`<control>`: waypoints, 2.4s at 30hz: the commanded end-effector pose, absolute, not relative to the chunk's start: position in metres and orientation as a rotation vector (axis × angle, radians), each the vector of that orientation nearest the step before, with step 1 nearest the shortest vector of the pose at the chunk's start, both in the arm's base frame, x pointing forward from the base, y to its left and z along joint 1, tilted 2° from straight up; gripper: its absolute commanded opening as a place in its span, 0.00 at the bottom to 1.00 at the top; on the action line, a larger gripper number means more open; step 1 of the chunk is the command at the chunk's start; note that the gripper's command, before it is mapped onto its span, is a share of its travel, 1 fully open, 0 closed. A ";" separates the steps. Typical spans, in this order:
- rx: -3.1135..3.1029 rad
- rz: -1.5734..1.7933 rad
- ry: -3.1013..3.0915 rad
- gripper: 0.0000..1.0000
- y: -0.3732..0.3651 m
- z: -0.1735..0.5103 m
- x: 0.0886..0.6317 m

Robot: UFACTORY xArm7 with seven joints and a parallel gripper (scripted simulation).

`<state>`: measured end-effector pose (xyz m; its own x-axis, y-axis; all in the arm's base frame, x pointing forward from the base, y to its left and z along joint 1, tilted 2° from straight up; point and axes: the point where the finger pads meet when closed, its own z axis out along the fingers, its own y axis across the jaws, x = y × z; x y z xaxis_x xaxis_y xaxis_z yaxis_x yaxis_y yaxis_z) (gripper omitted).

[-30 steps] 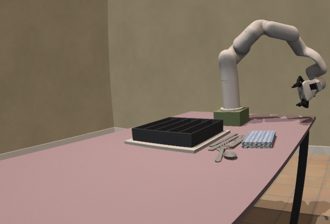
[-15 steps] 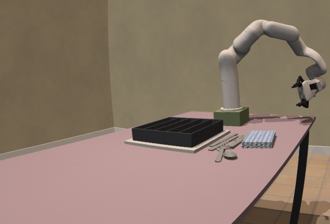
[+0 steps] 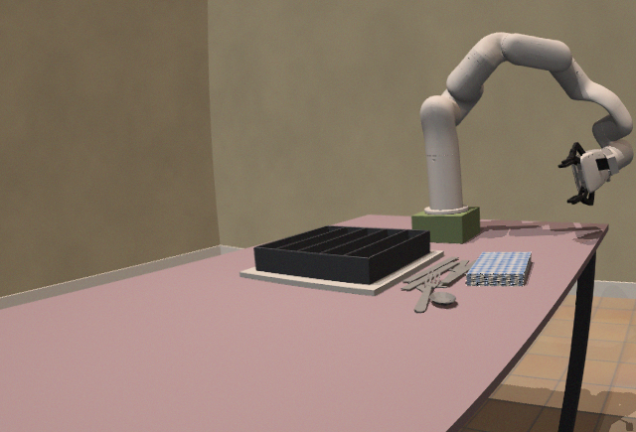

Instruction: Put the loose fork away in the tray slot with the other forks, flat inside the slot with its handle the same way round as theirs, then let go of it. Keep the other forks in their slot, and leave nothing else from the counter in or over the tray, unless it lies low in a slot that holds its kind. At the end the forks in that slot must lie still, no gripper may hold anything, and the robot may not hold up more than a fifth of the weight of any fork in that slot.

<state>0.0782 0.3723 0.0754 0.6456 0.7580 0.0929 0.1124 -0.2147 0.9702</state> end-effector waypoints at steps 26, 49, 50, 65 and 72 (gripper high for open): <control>2.377 -0.247 0.473 1.00 0.244 0.144 0.290; 2.634 -0.344 0.366 1.00 0.184 0.169 0.336; 2.634 -0.344 0.366 1.00 0.184 0.169 0.336; 2.806 -0.333 0.280 1.00 0.138 0.189 0.362; 2.961 -0.256 0.183 1.00 0.089 0.210 0.382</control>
<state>0.3780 0.0936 0.2060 0.9759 0.1002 -0.1936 0.1360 -0.9740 0.1814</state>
